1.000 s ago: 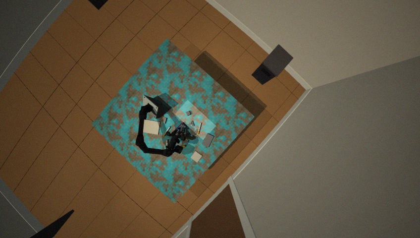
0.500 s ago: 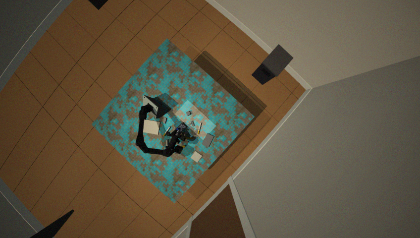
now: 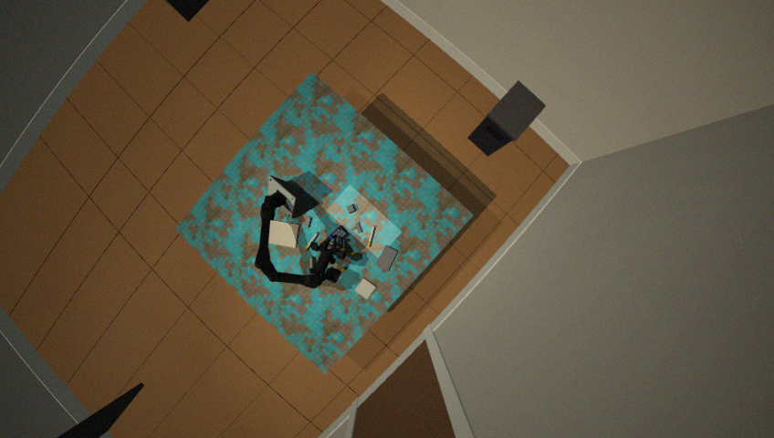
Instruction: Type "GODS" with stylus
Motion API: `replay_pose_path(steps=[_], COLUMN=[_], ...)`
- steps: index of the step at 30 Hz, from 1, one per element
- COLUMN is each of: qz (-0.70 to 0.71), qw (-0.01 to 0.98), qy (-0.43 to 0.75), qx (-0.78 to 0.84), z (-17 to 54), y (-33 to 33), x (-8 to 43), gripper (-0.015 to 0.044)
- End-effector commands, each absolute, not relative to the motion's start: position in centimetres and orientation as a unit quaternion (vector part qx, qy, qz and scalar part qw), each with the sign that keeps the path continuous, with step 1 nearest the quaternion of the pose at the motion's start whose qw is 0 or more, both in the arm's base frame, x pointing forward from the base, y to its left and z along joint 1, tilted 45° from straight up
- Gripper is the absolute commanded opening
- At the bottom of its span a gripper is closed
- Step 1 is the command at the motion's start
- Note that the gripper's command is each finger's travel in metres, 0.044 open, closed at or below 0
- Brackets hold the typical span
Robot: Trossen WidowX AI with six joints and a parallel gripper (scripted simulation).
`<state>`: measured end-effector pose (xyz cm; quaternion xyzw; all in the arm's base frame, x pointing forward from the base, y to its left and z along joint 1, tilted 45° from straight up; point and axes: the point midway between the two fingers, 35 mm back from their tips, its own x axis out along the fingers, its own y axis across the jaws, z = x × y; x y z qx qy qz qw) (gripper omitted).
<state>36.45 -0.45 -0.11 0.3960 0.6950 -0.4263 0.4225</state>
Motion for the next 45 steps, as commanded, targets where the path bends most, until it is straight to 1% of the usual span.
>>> replay_pose_path(steps=[1, 30, 38, 42, 45], qz=[-0.426, -0.426, -0.426, -0.423, -0.423], qw=[0.424, 0.424, 0.424, 0.428, 0.432], qy=[0.695, 0.695, 0.695, 0.696, 0.683], qx=[0.394, 0.394, 0.395, 0.392, 0.410], z=[-0.3, -0.7, 1.8, 1.8, 2.4], y=[-0.7, -1.1, 1.5, 1.5, 1.2], x=[36.5, 36.5, 36.1, 36.2, 36.1], gripper=[0.0081, 0.0081, 0.0081, 0.0084, 0.0064])
